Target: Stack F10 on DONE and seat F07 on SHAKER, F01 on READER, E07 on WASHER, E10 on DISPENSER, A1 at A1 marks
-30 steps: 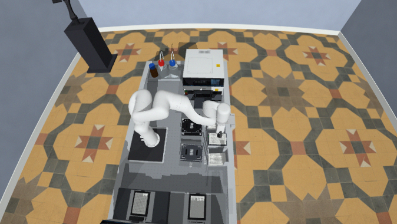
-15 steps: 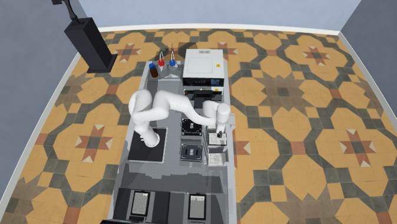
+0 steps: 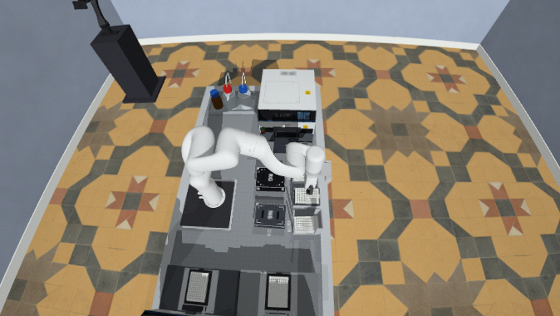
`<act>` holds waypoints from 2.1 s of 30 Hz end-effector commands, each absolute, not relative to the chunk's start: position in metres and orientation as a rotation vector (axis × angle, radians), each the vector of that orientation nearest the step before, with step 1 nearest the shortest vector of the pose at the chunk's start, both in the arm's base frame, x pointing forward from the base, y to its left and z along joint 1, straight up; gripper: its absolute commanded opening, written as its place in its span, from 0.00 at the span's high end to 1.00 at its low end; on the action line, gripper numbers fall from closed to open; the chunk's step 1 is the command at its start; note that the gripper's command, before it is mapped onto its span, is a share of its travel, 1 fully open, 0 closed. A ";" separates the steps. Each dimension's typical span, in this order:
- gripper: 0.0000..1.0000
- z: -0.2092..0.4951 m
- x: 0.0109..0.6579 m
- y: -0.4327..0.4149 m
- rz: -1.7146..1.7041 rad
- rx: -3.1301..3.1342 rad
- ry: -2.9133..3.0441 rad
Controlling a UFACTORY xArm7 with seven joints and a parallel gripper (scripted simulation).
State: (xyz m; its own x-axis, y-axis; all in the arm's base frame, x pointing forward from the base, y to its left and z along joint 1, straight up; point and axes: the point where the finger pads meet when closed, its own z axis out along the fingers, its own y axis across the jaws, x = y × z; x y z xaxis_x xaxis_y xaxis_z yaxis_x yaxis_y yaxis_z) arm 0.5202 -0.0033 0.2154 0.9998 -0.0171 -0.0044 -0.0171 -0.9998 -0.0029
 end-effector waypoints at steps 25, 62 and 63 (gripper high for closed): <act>0.00 0.185 0.521 -0.003 0.000 -3.139 0.027; 0.00 0.141 0.521 -0.003 0.000 -3.139 0.027; 0.00 0.140 0.521 -0.003 0.000 -3.139 0.027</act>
State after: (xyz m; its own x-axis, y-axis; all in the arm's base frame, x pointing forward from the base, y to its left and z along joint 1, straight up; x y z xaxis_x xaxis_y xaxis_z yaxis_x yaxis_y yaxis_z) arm 0.5199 -0.0031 0.1425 0.9998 -0.0171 -0.0047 -0.0171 -0.9998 -0.0029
